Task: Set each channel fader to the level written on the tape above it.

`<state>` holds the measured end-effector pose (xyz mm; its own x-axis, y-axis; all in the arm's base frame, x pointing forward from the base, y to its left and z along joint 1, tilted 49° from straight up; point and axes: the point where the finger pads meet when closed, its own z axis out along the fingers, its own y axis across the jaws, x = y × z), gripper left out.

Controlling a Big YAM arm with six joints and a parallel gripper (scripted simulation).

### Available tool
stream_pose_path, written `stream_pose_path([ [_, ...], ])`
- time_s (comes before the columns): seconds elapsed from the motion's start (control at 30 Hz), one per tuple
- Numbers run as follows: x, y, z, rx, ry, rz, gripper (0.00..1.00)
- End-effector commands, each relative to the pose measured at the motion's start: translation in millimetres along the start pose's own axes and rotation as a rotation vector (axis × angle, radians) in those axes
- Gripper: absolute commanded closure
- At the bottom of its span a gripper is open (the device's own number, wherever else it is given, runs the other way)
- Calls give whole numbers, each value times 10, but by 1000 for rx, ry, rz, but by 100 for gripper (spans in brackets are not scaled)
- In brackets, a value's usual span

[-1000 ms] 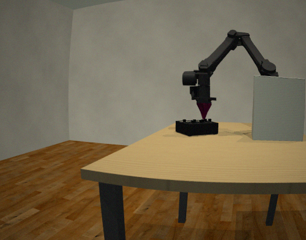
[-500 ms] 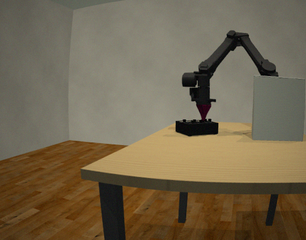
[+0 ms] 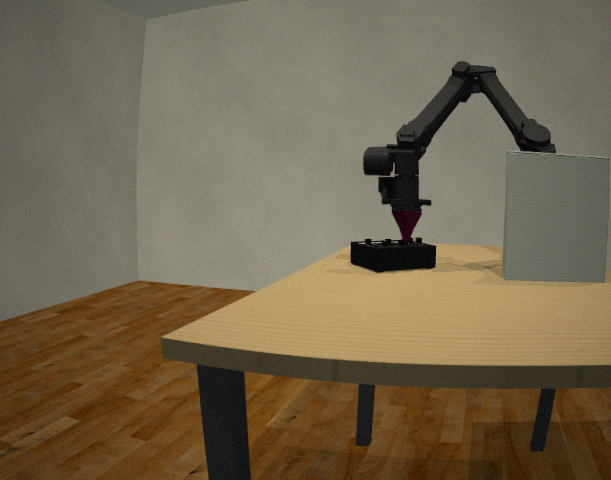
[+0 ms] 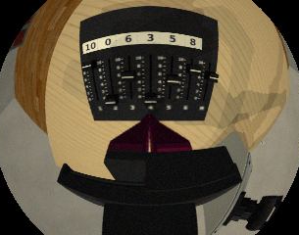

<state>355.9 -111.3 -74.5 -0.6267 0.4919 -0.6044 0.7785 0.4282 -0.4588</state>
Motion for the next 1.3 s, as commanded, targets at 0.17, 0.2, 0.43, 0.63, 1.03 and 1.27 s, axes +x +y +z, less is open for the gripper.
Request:
stream_pose_path([
  [0.17, 17, -8, 50, 10, 0, -6, 100],
  [0.2, 16, -8, 51, 10, 0, -6, 100],
  [0.43, -7, -8, 59, 11, 2, -4, 100],
  [0.63, -36, 7, 54, 10, 1, -3, 100],
  [1.03, -212, 18, -20, -3, -10, 16, 100],
  [1.27, -240, 14, -20, -3, -10, 16, 100],
])
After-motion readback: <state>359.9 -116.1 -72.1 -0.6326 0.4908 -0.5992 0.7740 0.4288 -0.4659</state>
